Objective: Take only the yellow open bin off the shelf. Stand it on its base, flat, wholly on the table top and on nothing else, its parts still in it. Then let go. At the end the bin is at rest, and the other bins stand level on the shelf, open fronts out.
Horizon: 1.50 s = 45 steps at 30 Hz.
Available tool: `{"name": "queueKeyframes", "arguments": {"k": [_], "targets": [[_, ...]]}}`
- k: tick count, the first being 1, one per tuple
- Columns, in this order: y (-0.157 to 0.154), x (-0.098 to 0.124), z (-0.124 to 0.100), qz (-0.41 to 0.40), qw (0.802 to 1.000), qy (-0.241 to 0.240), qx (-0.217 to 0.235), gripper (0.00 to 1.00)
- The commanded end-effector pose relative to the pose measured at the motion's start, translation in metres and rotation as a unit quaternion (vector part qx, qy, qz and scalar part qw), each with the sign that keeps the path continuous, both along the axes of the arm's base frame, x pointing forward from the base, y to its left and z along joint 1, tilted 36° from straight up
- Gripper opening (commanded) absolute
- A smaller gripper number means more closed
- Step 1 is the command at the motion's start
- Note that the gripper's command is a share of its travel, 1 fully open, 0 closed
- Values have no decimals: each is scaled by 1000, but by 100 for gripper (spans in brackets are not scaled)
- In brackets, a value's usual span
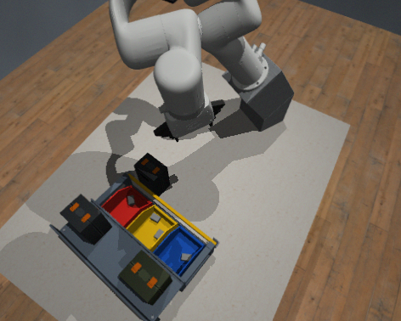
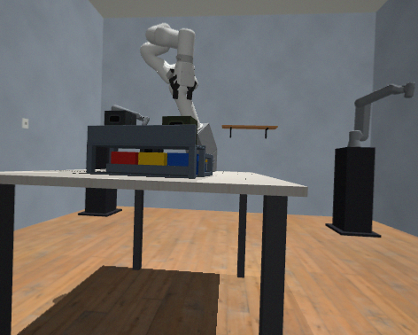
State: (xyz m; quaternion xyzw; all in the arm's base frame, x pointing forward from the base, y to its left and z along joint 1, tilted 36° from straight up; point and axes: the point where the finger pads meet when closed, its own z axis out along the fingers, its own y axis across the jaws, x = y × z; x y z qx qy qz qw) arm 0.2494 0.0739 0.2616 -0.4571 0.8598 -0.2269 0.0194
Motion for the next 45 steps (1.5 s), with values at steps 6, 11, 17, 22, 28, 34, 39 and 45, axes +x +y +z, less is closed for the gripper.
{"name": "queueKeyframes", "arguments": {"k": [6, 11, 17, 22, 28, 34, 39, 45], "targets": [[6, 17, 2, 35, 999, 32, -22, 100], [15, 40, 2, 86, 992, 80, -55, 100], [15, 40, 2, 86, 992, 80, -55, 100], [14, 38, 2, 103, 988, 95, -66, 100], [12, 31, 2, 169, 966, 158, -110, 100], [12, 31, 2, 169, 966, 158, -110, 100], [11, 30, 2, 174, 964, 163, -114, 100], [10, 26, 2, 195, 955, 182, -127, 100]]}}
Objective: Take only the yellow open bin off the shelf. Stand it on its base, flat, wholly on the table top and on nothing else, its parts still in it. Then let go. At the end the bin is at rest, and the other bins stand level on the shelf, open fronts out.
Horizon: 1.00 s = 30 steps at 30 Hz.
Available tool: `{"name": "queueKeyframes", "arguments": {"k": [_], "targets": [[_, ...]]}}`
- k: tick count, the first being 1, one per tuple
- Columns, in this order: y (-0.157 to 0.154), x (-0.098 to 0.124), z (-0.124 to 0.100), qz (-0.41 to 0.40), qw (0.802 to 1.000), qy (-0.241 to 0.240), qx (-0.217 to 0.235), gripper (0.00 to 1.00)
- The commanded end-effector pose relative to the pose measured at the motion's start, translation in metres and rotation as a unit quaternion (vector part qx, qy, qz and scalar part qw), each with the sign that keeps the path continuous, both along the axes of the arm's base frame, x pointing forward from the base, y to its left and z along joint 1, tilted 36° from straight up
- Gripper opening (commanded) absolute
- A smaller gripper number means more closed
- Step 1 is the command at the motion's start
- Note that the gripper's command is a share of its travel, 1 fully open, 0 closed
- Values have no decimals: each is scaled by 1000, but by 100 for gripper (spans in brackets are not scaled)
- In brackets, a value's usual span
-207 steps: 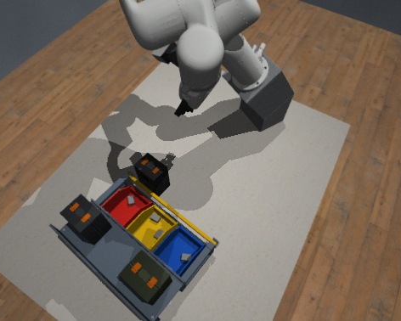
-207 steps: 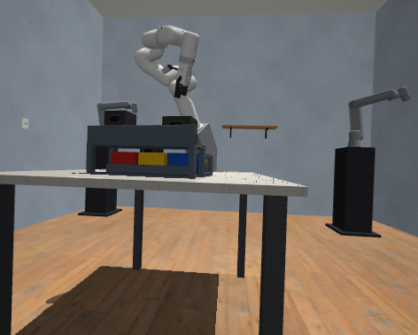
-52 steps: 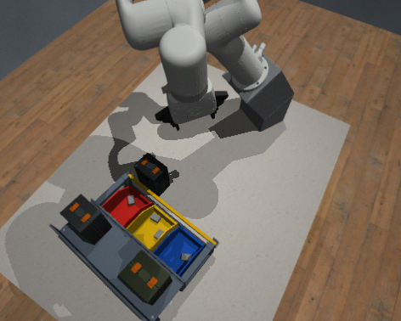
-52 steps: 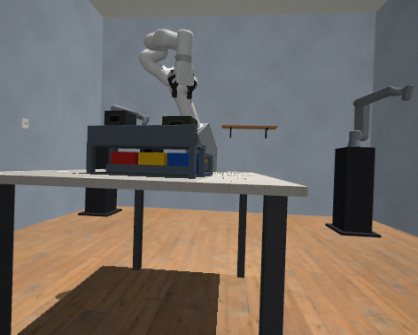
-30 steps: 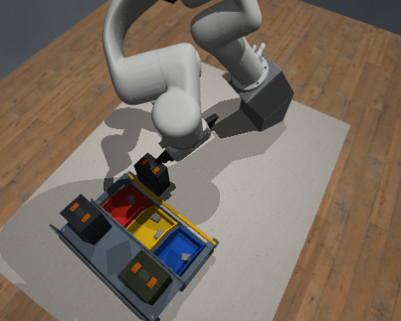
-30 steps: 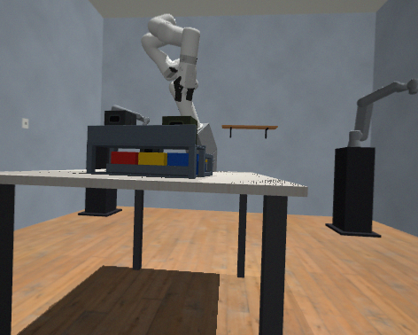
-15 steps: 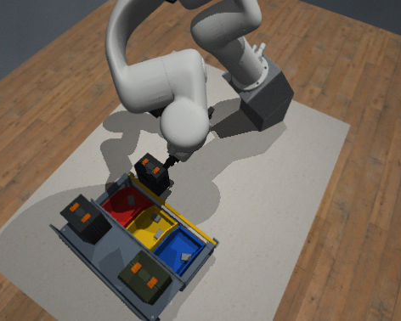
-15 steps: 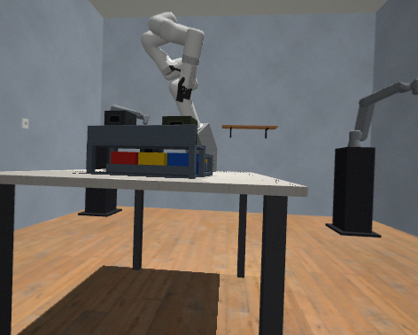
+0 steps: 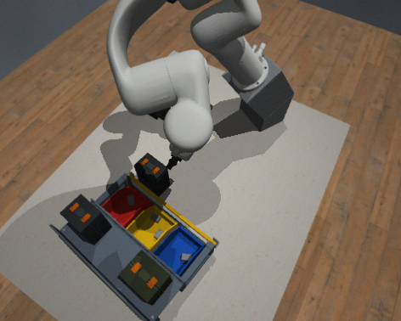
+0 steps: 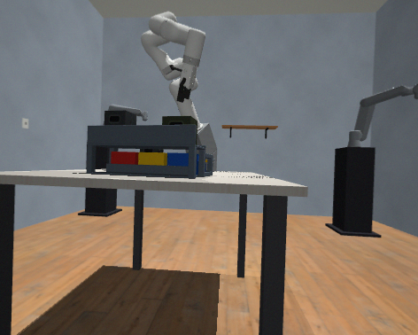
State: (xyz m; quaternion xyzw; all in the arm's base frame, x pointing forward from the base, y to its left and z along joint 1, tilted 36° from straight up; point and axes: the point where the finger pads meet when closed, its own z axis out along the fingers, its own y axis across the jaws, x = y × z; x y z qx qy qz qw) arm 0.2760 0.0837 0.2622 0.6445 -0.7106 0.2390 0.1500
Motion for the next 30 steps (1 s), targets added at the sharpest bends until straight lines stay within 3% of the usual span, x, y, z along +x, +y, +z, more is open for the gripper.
{"name": "queueKeyframes", "arguments": {"k": [1, 30], "targets": [[0, 0, 1, 4, 1000, 3, -2, 100], [-1, -3, 1, 4, 1000, 3, -1, 100]]}}
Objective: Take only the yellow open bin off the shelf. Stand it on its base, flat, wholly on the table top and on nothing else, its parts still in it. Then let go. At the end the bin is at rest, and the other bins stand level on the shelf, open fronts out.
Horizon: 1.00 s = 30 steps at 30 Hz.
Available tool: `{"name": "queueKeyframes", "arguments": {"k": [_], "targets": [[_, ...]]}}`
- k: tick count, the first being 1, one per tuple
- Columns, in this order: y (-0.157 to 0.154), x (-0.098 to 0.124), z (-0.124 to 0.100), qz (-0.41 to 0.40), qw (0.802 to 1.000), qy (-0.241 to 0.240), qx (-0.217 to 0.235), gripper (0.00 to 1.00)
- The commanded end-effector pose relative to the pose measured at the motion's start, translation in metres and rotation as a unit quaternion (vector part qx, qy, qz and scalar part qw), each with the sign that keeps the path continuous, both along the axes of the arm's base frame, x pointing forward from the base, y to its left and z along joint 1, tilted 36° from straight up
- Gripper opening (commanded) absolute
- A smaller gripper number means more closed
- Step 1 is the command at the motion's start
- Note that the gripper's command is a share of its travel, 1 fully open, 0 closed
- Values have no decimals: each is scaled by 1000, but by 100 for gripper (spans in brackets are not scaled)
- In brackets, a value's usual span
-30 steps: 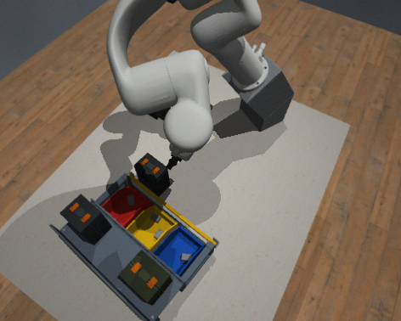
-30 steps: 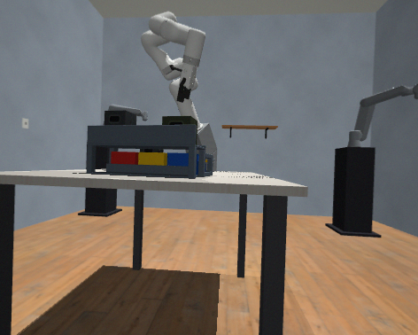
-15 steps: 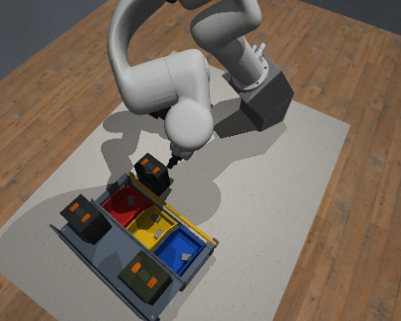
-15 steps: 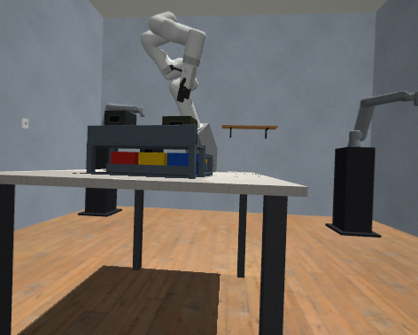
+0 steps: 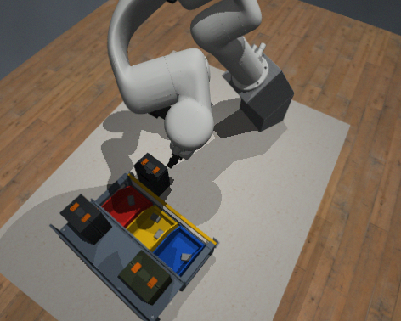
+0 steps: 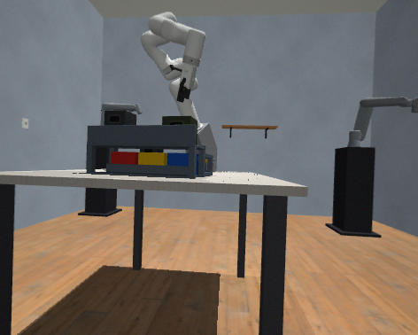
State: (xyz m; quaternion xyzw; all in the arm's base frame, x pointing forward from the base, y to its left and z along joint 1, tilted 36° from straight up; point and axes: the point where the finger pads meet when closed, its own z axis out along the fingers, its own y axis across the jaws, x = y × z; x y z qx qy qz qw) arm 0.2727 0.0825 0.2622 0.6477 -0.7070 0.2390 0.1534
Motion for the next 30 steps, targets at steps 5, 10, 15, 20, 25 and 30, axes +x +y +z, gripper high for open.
{"name": "queueKeyframes", "arguments": {"k": [5, 10, 15, 20, 25, 30], "targets": [[0, -1, 1, 0, 1000, -1, 1, 100], [0, -1, 1, 0, 1000, -1, 1, 100], [0, -1, 1, -18, 1000, -16, 12, 100], [0, -2, 1, -89, 991, -76, 58, 100], [0, -2, 1, -89, 991, -76, 58, 100], [0, -2, 1, -89, 991, -76, 58, 100]]}}
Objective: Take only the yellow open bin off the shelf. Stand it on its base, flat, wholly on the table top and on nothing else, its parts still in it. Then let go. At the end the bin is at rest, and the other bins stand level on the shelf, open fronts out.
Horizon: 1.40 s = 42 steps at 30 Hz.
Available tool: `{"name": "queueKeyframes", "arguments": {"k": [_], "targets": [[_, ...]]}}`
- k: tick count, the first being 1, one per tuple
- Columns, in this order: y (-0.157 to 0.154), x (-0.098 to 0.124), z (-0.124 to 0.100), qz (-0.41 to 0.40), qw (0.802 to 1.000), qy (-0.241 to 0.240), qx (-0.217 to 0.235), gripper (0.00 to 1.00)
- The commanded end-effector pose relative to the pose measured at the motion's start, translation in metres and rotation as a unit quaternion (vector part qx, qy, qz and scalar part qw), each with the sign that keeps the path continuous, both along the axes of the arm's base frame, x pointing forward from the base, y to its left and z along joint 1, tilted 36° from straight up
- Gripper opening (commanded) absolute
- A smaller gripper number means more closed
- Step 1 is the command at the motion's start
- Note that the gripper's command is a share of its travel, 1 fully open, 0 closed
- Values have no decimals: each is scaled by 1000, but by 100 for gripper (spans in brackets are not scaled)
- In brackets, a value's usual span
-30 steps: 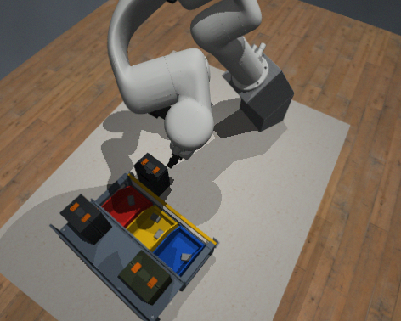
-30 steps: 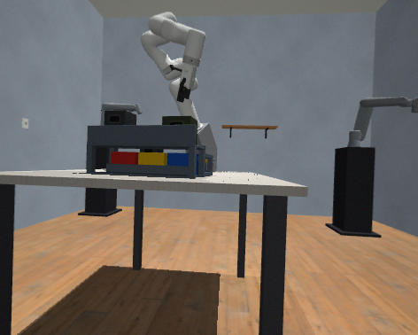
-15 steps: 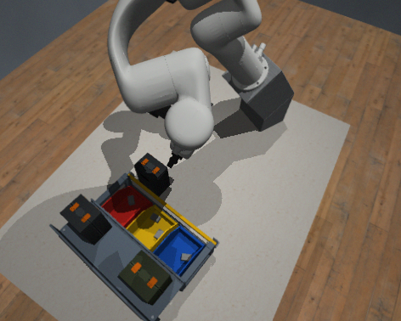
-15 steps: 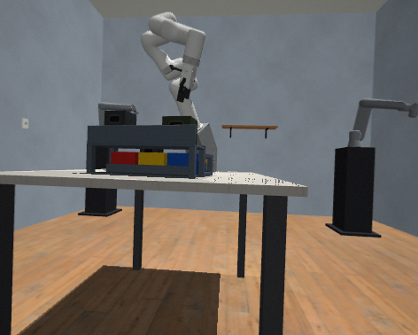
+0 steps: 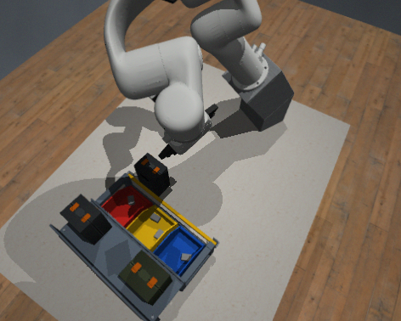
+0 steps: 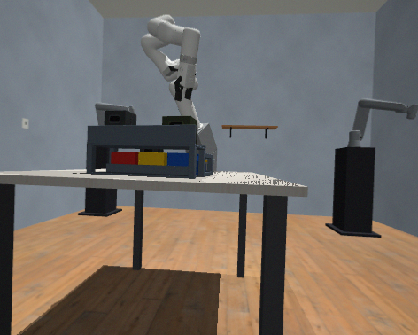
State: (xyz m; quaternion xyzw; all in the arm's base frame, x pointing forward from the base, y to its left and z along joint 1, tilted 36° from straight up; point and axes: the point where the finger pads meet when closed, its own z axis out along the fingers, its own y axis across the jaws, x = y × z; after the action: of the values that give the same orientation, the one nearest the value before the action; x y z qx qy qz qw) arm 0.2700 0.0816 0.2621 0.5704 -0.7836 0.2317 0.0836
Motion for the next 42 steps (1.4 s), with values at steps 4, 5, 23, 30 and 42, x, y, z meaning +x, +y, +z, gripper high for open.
{"name": "queueKeyframes", "arguments": {"k": [4, 5, 23, 30, 42], "targets": [[1, 1, 1, -53, 997, -46, 35, 100], [1, 1, 1, -71, 994, -61, 47, 100], [1, 1, 1, -176, 966, -150, 114, 100], [1, 1, 1, -176, 966, -150, 114, 100], [1, 1, 1, -260, 925, -221, 168, 100]]}}
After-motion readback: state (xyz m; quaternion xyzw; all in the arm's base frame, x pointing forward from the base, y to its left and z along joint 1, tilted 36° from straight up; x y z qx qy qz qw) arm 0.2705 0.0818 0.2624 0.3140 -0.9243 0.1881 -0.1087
